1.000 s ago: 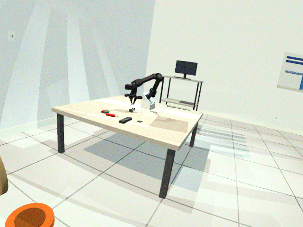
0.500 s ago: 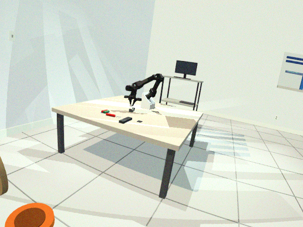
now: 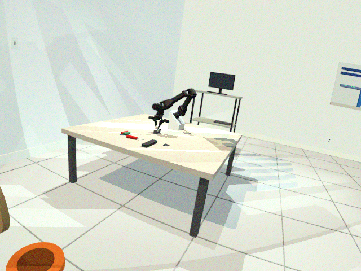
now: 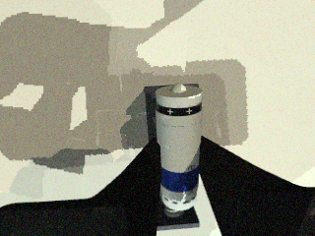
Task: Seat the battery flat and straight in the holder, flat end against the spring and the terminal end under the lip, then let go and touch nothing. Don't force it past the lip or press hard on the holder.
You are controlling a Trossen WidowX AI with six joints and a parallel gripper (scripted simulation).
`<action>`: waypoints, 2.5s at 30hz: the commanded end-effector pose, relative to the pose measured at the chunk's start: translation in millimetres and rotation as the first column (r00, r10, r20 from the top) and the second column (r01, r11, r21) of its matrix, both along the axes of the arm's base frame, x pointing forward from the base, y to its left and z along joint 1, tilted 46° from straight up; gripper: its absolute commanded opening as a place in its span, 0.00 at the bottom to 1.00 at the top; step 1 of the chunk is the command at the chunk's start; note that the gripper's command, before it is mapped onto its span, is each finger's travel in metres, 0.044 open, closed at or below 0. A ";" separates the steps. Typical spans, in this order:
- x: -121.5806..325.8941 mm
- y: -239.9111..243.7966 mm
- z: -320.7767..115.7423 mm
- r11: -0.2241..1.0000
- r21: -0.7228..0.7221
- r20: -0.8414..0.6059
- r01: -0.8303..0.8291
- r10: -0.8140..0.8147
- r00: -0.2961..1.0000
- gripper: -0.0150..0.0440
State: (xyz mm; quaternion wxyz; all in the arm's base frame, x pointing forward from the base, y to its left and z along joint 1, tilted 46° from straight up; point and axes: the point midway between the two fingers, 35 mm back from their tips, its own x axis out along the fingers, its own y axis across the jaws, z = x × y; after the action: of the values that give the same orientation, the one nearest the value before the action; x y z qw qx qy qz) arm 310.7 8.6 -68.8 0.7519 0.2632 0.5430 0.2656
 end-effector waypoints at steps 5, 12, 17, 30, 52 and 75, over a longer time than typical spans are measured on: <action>0.2 1.1 -2.9 0.999 0.003 0.025 0.034 -0.034 0.999 0.38; -0.3 2.4 -7.3 0.998 0.003 0.047 0.061 -0.061 0.997 0.38; -0.8 3.4 -9.8 0.997 0.004 0.064 0.079 -0.080 0.995 0.38; -2.8 6.3 -13.6 0.992 0.008 0.107 0.126 -0.127 0.986 0.38; -9.4 12.4 -11.8 0.979 0.026 0.173 0.203 -0.205 0.963 0.38; -27.5 13.6 -15.9 0.978 0.025 0.175 0.208 -0.209 0.962 0.38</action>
State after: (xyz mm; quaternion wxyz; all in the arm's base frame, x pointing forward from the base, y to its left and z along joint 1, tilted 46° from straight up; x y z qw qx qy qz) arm 289.7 21.6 -83.2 0.8219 0.2959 0.4394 0.2097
